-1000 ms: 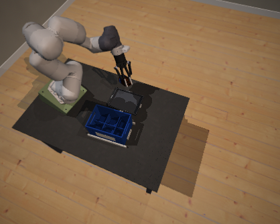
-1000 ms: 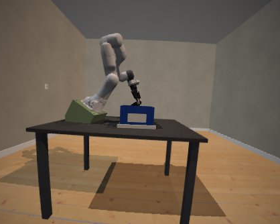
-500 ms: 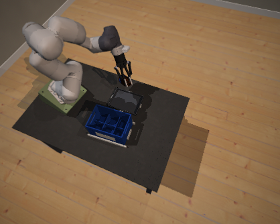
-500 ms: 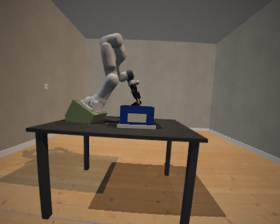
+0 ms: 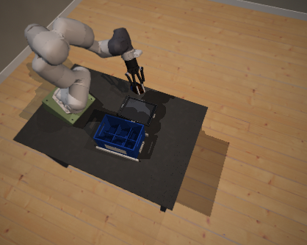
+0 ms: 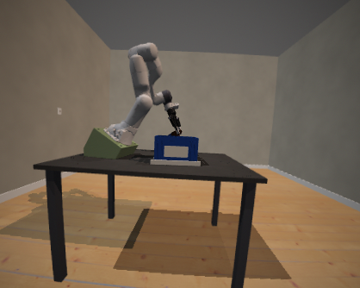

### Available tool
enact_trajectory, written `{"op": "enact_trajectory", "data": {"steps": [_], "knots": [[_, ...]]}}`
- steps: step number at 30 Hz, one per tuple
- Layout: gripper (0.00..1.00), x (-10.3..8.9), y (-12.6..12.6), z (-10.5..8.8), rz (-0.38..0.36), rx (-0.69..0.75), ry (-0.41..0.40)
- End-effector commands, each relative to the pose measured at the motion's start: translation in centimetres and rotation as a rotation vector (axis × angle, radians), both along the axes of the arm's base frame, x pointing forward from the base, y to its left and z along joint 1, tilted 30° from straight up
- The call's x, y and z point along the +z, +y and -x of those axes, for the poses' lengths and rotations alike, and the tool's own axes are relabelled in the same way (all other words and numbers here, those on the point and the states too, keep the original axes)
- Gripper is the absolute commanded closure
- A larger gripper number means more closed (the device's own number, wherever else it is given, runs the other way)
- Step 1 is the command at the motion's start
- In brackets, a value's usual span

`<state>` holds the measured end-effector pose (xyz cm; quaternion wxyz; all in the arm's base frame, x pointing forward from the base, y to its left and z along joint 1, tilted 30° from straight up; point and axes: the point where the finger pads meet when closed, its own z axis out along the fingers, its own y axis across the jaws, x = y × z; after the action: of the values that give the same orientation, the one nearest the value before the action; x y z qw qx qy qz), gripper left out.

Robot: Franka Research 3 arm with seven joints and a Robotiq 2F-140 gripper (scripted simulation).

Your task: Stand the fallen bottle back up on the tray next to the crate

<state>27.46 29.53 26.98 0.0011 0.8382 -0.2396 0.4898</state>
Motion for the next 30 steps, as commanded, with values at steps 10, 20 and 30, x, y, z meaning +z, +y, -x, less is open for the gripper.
{"op": "enact_trajectory", "data": {"steps": [10,20,30], "knots": [[1.00,0.17,0.10,0.04,0.016,-0.021,-0.060],[1.00,0.06,0.17,0.12,0.041,-0.035,-0.115],[1.00,-0.04,0.22,0.18,0.055,-0.041,-0.146]]}}
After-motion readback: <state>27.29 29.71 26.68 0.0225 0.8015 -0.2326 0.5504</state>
